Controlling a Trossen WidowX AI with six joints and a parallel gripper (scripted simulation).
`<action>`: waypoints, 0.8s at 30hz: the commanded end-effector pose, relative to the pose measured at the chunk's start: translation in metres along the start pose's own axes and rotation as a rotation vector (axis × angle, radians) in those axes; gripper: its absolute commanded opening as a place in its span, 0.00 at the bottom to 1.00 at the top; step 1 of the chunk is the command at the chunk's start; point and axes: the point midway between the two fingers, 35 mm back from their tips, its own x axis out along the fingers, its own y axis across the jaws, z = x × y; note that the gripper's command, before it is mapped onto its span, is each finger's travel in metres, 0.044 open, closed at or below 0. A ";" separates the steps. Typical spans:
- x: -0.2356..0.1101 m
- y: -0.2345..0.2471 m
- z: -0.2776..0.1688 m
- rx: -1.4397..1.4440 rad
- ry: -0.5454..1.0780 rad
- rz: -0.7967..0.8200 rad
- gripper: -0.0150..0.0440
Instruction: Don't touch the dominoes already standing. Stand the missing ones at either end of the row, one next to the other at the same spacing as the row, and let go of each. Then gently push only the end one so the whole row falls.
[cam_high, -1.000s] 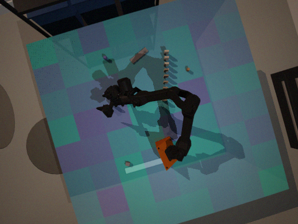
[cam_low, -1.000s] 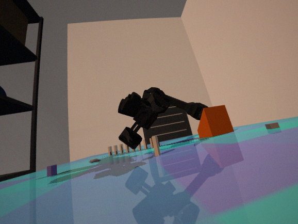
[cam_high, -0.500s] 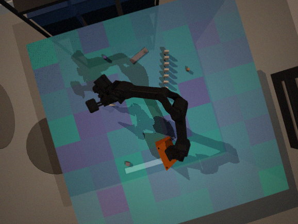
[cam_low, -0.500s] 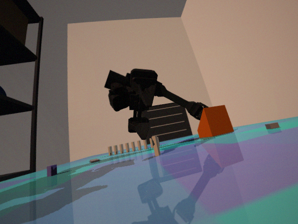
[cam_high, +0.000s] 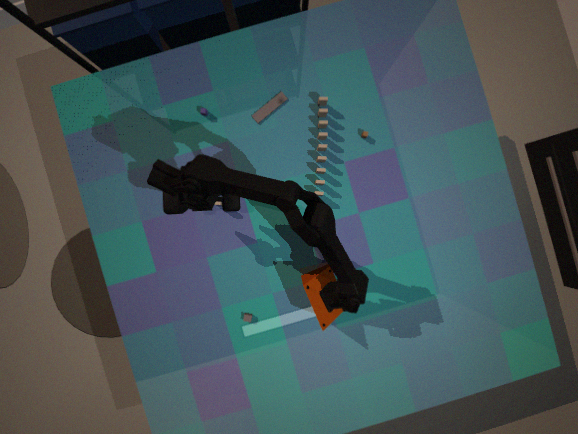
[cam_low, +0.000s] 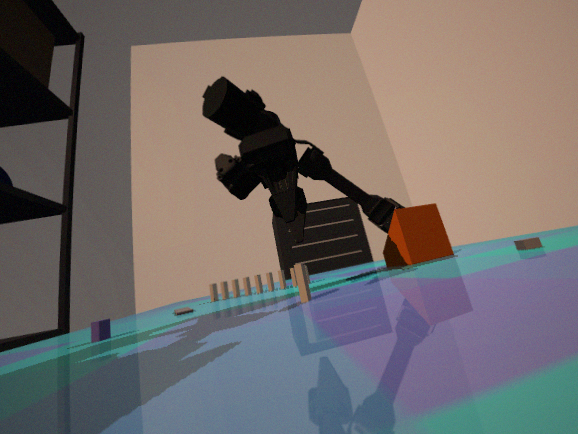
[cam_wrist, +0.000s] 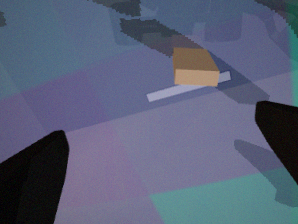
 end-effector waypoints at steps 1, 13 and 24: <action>-0.018 -0.011 0.000 0.135 -0.099 -0.156 1.00; -0.008 -0.012 0.002 0.135 -0.099 -0.156 1.00; 0.046 -0.022 0.006 0.136 -0.101 -0.158 1.00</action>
